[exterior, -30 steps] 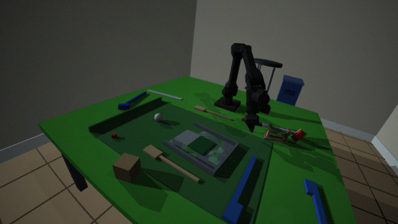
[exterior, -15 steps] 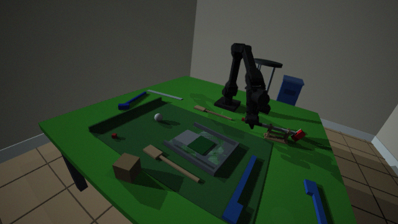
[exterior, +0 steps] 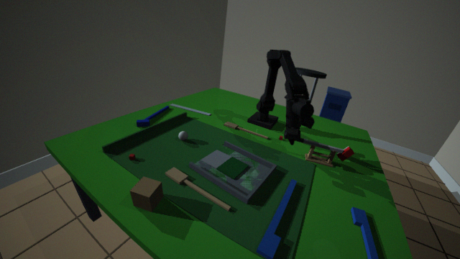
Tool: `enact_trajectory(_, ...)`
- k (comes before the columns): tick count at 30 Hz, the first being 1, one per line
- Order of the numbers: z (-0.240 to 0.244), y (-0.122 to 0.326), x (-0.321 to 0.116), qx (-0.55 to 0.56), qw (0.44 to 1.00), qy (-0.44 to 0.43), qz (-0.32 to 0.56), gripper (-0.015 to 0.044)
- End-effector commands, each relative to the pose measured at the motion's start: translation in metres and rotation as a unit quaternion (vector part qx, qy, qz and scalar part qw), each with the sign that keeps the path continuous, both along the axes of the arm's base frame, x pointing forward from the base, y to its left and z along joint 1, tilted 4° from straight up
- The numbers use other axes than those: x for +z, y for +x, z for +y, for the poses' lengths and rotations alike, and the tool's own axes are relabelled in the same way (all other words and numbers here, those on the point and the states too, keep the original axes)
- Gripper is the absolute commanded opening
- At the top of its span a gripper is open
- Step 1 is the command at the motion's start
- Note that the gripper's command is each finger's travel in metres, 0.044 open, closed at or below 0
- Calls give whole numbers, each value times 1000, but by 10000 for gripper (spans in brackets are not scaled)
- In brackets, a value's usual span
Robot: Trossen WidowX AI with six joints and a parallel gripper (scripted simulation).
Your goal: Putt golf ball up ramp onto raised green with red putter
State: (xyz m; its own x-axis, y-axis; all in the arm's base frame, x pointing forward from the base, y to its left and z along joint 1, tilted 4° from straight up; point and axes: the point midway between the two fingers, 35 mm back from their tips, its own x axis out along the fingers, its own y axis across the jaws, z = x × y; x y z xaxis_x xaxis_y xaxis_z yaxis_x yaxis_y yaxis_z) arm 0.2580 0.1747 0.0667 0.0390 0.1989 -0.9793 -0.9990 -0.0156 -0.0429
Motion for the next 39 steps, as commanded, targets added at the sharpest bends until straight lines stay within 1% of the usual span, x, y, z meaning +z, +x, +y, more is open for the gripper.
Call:
enact_trajectory(1, 5, 3, 25, 0, 1000, 10, -10, 0)
enact_trajectory(10, 4, -4, 76, 0, 1000, 10, -9, 0)
enact_trajectory(13, 4, -5, 79, 0, 1000, 10, -9, 0)
enact_trajectory(15, 0, -2, 71, -5, 1000, 5, -7, 0)
enact_trajectory(27, -57, 32, 78, -127, 992, -1, -6, 0)
enact_trajectory(39, -121, 52, 85, -248, 969, -5, -4, 0)
